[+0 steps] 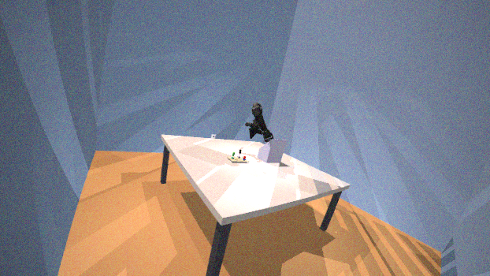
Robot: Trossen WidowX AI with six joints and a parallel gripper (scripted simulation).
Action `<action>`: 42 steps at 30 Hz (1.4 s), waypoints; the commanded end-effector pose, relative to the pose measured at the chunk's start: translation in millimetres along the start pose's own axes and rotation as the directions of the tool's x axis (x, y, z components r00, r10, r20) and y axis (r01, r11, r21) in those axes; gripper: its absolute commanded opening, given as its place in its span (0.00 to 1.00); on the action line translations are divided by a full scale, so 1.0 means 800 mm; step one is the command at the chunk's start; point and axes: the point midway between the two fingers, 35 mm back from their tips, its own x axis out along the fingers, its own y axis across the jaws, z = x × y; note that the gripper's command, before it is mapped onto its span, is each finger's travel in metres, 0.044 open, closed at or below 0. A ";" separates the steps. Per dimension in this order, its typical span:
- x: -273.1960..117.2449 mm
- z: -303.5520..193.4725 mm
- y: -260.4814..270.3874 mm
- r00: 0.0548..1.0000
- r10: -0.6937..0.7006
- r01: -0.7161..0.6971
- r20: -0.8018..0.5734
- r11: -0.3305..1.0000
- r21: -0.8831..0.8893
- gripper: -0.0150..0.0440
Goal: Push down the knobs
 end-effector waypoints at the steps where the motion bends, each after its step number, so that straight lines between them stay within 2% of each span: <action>1: 0.025 -0.036 0.007 0.994 0.102 -0.103 -0.040 0.994 -0.025 0.25; 9: 0.073 -0.115 0.036 0.940 0.328 -0.334 -0.090 0.940 -0.065 0.25; 13: 0.077 -0.117 0.038 0.938 0.333 -0.339 -0.091 0.938 -0.066 0.25; 16: 0.098 -0.119 0.045 0.938 0.333 -0.340 -0.092 0.938 -0.066 0.25; 42: 0.121 -0.122 0.053 0.938 0.333 -0.340 -0.093 0.938 -0.066 0.25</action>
